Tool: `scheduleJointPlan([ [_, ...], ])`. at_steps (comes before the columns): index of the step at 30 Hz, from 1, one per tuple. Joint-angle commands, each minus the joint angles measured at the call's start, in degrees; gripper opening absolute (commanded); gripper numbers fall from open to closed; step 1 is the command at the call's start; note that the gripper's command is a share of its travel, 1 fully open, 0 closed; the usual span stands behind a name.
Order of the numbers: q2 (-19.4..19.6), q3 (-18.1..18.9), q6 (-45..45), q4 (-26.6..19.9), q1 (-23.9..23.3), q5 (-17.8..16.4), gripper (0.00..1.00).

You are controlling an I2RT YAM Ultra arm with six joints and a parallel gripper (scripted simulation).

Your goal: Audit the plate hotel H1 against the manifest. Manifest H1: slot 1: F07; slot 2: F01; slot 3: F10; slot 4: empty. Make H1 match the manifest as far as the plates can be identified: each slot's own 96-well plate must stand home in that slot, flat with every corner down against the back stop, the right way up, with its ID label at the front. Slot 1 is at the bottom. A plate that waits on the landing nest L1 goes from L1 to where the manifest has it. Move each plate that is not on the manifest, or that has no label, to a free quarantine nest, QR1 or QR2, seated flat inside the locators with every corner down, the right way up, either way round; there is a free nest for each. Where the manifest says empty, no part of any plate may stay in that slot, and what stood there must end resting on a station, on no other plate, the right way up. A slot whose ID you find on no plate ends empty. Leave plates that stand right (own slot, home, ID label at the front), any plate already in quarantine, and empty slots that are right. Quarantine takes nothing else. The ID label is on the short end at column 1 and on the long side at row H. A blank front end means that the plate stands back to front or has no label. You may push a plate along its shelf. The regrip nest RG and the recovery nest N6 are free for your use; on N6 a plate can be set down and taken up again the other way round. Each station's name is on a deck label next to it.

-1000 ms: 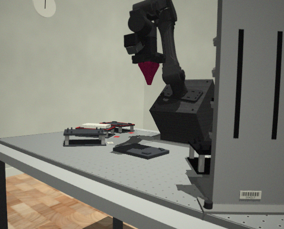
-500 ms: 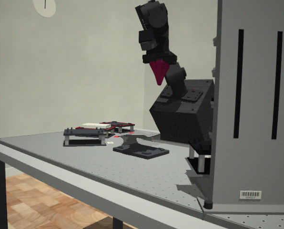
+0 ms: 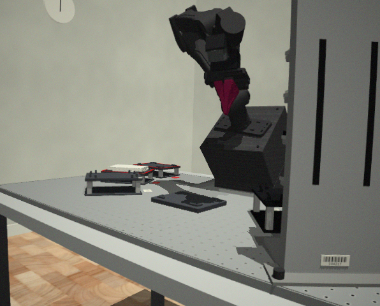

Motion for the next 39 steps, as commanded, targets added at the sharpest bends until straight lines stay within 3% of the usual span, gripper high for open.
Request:
scheduleJointPlan([
  [1,-1.7,-1.3,-3.1,4.5,0.9,2.6,0.0],
  [11,-7.9,-7.5,-12.9,12.4,0.0,1.2,0.0],
  [22,-16.4,-15.5,-26.6,22.5,-4.2,-5.2,0.0],
  [24,-16.4,-15.5,-26.6,22.5,-4.2,-5.2,0.0],
  [31,-21.5,-20.1,-34.6,27.9,-9.3,-12.6,0.0],
  [37,-25.4,-23.7,-40.6,31.9,-15.3,-21.1,0.0],
  [39,-25.7,-24.0,-41.1,32.2,-15.9,-21.9,0.0],
])
